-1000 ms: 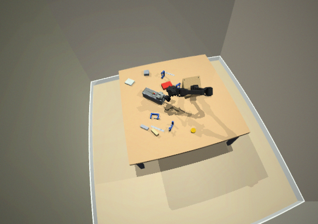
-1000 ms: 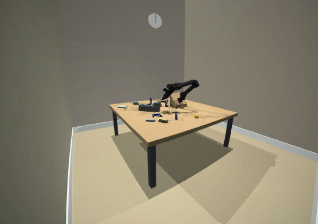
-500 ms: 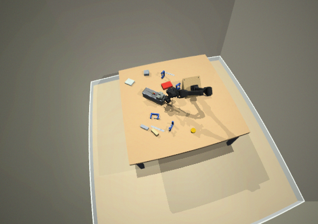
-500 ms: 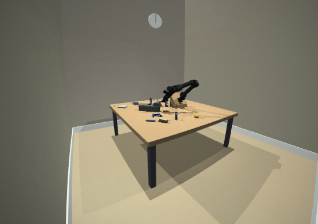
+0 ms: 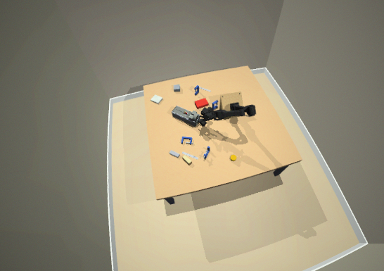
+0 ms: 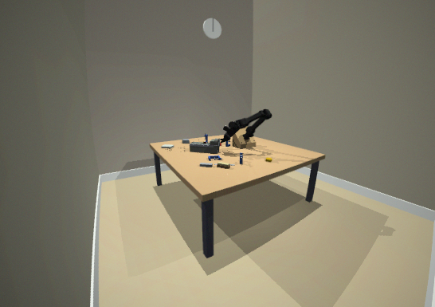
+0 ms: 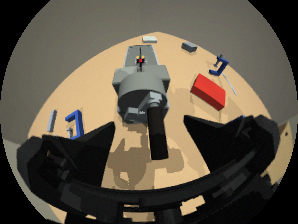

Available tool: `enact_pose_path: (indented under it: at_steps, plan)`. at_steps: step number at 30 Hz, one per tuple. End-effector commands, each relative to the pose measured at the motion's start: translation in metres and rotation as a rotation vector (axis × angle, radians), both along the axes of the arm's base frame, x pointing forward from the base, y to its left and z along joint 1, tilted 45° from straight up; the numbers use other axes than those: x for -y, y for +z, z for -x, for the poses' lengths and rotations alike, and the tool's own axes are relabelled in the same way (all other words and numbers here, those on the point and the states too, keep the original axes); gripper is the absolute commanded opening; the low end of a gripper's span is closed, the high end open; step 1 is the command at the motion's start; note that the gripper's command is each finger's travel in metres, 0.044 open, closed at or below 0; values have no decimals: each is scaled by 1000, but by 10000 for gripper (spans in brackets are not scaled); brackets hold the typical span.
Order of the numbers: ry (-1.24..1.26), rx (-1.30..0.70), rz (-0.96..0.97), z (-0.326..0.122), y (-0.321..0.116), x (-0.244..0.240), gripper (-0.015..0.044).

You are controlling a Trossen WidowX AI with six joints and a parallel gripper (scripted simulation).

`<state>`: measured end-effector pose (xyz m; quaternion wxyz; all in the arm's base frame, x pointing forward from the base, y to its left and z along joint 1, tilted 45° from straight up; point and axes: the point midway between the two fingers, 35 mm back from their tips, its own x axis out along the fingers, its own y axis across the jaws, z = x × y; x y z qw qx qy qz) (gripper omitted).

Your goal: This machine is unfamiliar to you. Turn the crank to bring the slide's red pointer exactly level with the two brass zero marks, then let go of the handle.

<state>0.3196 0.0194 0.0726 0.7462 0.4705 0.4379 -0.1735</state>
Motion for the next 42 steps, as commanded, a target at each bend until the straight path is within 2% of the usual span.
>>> enact_pose_path:
  at_steps: [1, 17, 42]
  plan:
    - [-5, -13, 1, 3, -7, -2, 414]
    - [-5, -13, 1, 3, -7, -2, 0]
    - [-5, -13, 1, 10, -17, -1, 0]
